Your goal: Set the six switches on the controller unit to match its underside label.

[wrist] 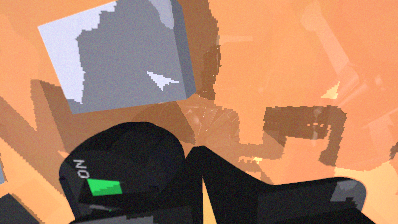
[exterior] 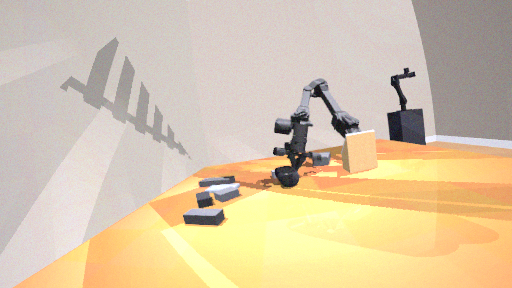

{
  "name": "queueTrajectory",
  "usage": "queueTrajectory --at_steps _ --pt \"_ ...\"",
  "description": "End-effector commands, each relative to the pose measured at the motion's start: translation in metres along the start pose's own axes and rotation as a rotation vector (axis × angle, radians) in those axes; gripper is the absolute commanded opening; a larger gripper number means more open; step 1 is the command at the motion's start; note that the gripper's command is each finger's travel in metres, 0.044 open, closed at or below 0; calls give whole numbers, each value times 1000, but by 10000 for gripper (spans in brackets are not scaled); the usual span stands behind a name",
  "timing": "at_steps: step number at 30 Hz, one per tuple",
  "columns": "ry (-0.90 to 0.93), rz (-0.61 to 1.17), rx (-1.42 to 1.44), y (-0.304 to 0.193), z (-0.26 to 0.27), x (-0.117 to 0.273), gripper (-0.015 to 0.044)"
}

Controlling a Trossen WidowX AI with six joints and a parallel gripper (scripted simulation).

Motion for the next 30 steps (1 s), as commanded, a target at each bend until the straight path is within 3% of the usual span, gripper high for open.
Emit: queueTrajectory --at_steps 1,30 --pt "-2 4 5 -1 3 -2 0" --pt "-1 4 4 7 38 -12 0"
Point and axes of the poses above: the point midway between the two fingers, 35 mm back from their tips, its own x axis back along the fingers, its own z axis across the jaws, y = z × x, the point moved 1 cm from there along x, back along the fingers, and after that the axes turned 11 degrees about x, right-handed, at the moved point
